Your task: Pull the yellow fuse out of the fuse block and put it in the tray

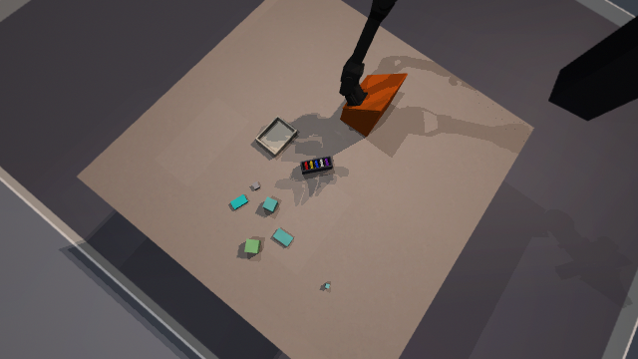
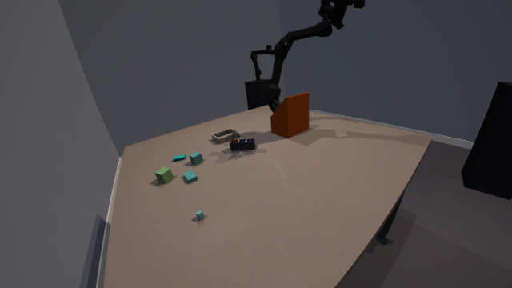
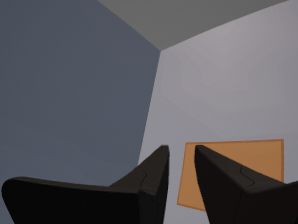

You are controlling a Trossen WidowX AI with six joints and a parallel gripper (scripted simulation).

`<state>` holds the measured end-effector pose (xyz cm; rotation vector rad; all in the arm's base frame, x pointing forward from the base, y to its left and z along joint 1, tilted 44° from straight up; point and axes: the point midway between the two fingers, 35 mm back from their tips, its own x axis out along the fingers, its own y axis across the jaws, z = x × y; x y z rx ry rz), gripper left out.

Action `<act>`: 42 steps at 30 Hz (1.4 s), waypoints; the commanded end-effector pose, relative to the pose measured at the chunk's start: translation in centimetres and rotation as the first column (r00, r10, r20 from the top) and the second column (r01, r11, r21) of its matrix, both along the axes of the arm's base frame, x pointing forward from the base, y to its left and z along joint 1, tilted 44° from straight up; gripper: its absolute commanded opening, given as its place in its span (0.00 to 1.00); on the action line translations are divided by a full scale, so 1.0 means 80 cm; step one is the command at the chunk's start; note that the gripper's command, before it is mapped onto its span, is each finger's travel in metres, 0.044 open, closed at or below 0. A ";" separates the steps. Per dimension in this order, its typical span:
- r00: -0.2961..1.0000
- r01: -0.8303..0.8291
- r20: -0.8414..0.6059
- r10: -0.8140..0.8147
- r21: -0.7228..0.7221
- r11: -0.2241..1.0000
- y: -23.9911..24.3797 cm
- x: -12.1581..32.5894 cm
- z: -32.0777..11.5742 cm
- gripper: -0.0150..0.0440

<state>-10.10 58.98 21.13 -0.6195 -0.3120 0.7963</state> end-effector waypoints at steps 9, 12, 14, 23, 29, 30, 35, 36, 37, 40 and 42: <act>0.968 0.249 0.054 -0.244 -0.290 0.924 -0.021 0.253 -0.066 0.38; 0.950 0.308 0.063 -0.307 -0.365 0.879 -0.044 0.311 -0.085 0.38; 0.935 0.345 0.068 -0.349 -0.414 0.843 -0.063 0.349 -0.097 0.38; 0.840 0.453 0.034 -0.541 -0.594 0.665 -0.179 0.488 -0.148 0.38; 0.744 0.477 0.036 -0.667 -0.727 0.494 -0.285 0.558 -0.183 0.38; 0.726 0.476 0.036 -0.687 -0.747 0.464 -0.304 0.567 -0.188 0.38; 0.619 0.440 0.032 -0.785 -0.841 0.313 -0.407 0.599 -0.213 0.38; 0.595 0.428 0.031 -0.803 -0.858 0.284 -0.429 0.603 -0.218 0.38; 0.569 0.413 0.030 -0.821 -0.874 0.255 -0.450 0.606 -0.223 0.38; 0.488 0.358 0.026 -0.872 -0.918 0.173 -0.515 0.607 -0.235 0.38; 0.429 0.312 0.024 -0.903 -0.942 0.123 -0.558 0.603 -0.242 0.38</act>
